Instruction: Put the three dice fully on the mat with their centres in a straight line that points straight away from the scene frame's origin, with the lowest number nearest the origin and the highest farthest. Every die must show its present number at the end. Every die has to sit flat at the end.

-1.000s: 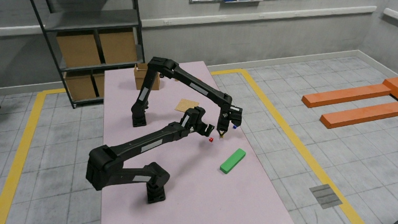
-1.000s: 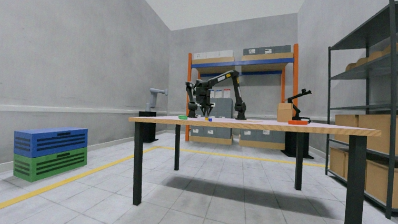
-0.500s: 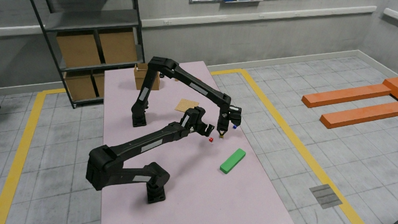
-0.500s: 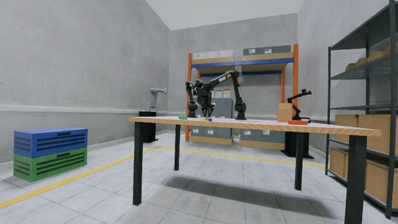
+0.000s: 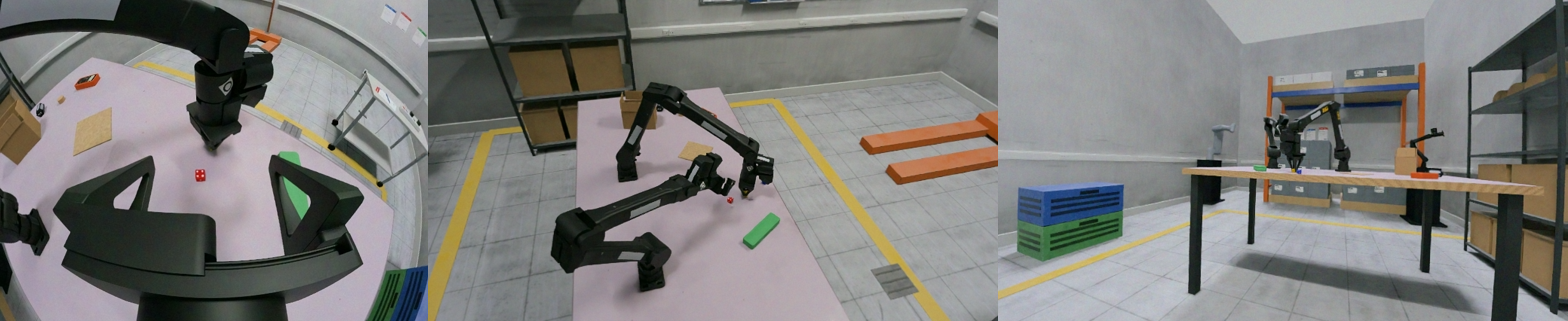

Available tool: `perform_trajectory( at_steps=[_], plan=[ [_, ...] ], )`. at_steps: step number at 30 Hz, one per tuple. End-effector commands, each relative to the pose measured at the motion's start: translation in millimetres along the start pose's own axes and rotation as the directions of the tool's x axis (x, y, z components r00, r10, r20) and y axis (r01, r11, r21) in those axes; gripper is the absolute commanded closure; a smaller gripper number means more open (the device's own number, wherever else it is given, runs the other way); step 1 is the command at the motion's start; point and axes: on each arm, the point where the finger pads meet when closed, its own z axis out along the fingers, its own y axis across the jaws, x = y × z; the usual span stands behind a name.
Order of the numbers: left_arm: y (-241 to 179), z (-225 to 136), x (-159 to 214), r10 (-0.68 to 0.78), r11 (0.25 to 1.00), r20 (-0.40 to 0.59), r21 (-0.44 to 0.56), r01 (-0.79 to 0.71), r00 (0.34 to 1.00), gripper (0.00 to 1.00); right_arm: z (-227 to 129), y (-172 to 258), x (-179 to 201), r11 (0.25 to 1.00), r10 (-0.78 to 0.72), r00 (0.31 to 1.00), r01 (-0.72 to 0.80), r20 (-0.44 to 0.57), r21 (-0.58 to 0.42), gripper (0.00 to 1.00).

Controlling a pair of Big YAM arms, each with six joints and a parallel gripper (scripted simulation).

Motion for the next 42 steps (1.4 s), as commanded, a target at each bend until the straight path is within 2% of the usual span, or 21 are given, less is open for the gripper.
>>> perform_trajectory(
  at_steps=[1,5,7,13,15,17,24,27,30,32,35,38,42],
  plan=[
    [-1.8,-6.1,-9.4,0.02,1.0,0.024,0.003,-0.02,1.0,0.78,-2.8,-1.7,-20.5,1.0,-0.002,0.999,0.002,0.04,0.003,0.0],
    [-1.7,-5.3,-8.4,0.02,1.0,0.021,0.003,-0.02,1.0,0.86,-2.8,-1.7,-20.5,1.0,-0.002,0.999,0.002,0.04,0.003,0.0],
    [-1.7,-6.5,-7.2,0.02,1.0,0.017,0.003,-0.02,1.0,0.86,-2.8,-1.7,-20.5,1.0,-0.002,0.999,0.002,0.04,0.003,0.0],
    [-2.0,-58.9,-17.0,0.02,1.0,0.059,0.004,-0.02,0.998,0.86,-2.8,-1.7,-20.5,1.0,-0.002,0.999,0.002,0.04,0.003,0.0],
    [-2.0,-58.9,-17.0,0.02,1.0,0.059,0.004,-0.02,0.998,0.86,-2.8,-1.7,-20.5,1.0,-0.002,0.999,0.002,0.04,0.003,0.0],
    [4.2,-74.7,-14.4,0.013,1.0,0.06,0.004,-0.013,0.998,0.86,-2.8,-1.7,-20.5,1.0,-0.002,0.999,0.002,0.04,0.003,0.0],
    [39.1,-80.1,39.1,0.039,0.999,0.022,0.001,-0.039,0.999,0.86,-2.8,-1.7,-20.5,1.0,-0.002,0.999,0.002,0.04,0.003,0.0],
    [62.5,-81.7,61.9,0.131,0.991,0.033,-0.005,-0.131,0.991,0.86,-2.8,-1.7,-20.5,1.0,-0.002,0.999,0.002,0.04,0.003,0.0],
    [102.8,-81.8,106.5,0.251,0.968,0.033,-0.011,-0.251,0.967,0.86,-2.8,-1.7,-20.5,1.0,-0.002,0.999,0.002,0.04,0.003,0.0],
    [102.8,-81.8,106.5,0.251,0.968,0.033,-0.011,-0.251,0.967,0.86,-2.8,-1.7,-20.5,1.0,-0.002,0.999,0.002,0.04,0.003,0.0],
    [139.6,-80.0,148.8,0.32,0.947,0.03,-0.015,-0.32,0.947,0.86,2.4,3.4,-36.9,0.999,-0.031,0.997,0.032,0.07,-0.015,0.0],
    [168.6,-79.4,182.8,0.36,0.933,0.028,-0.018,-0.359,0.933,0.86,18.0,19.5,-53.1,0.993,-0.069,0.992,0.078,0.105,-0.084,0.0],
    [204.0,-77.7,225.3,0.396,0.918,0.026,-0.022,-0.395,0.918,0.86,58.5,64.0,-71.1,0.943,-0.127,0.976,0.174,0.178,-0.285,0.0]
  ],
)
